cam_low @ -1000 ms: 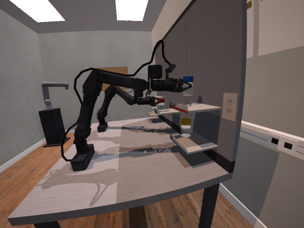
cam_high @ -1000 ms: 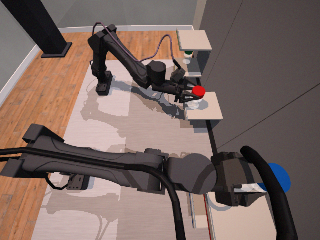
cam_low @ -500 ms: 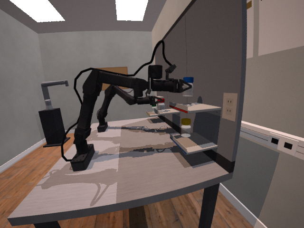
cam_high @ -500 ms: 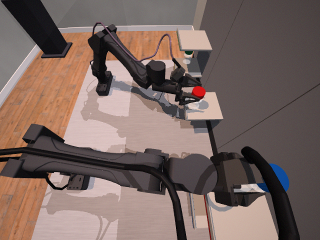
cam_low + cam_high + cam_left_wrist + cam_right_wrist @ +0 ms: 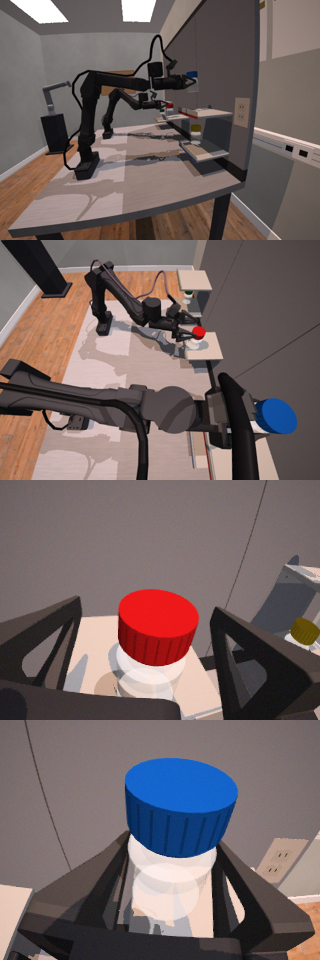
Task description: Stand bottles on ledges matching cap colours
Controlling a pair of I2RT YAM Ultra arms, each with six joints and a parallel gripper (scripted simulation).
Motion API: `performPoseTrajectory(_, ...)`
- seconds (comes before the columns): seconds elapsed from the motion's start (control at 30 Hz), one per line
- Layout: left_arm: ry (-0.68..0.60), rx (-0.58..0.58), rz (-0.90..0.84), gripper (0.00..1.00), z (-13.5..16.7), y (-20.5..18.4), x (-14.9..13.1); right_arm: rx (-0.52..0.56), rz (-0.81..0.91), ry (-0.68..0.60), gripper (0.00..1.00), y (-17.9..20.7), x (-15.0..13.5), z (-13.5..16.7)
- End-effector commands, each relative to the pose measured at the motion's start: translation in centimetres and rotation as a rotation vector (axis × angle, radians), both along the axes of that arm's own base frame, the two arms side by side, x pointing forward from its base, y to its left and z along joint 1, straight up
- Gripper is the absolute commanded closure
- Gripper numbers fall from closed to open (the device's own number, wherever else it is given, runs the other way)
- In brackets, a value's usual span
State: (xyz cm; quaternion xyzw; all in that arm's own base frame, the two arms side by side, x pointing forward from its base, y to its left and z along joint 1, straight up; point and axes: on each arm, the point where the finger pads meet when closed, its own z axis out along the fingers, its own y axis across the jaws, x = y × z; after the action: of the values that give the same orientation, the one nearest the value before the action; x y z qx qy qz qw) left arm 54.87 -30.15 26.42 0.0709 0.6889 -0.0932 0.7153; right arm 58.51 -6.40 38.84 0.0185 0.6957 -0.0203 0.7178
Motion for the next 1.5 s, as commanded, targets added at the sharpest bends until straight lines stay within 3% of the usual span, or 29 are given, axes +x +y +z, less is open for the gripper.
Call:
performPoseTrajectory(0.0, -0.029, -0.010, -0.003, 0.11, 1.6, -0.5, -1.5, -0.019, 0.000, -0.090, 0.48, -0.2, -2.6, 3.4)
performPoseTrajectory(0.43, -0.024, -0.011, -0.002, 0.11, 1.1, 1.4, -9.8, -0.021, -0.001, -0.095, 0.48, 0.1, -7.9, 3.3)
performPoseTrajectory(0.77, -0.007, -0.013, -0.002, 0.11, 0.6, 1.5, -9.4, -0.022, -0.002, -0.088, 0.48, 0.4, -12.2, 2.8)
performPoseTrajectory(1.4, -0.007, -0.012, -0.002, 0.11, 0.5, 1.5, -9.4, -0.011, 0.004, -0.028, 0.48, 0.6, -14.1, 0.7)
performPoseTrajectory(1.47, -0.007, -0.012, -0.002, 0.11, 0.5, 1.5, -9.4, -0.001, 0.007, 0.014, 0.48, 0.6, -14.1, -1.0)
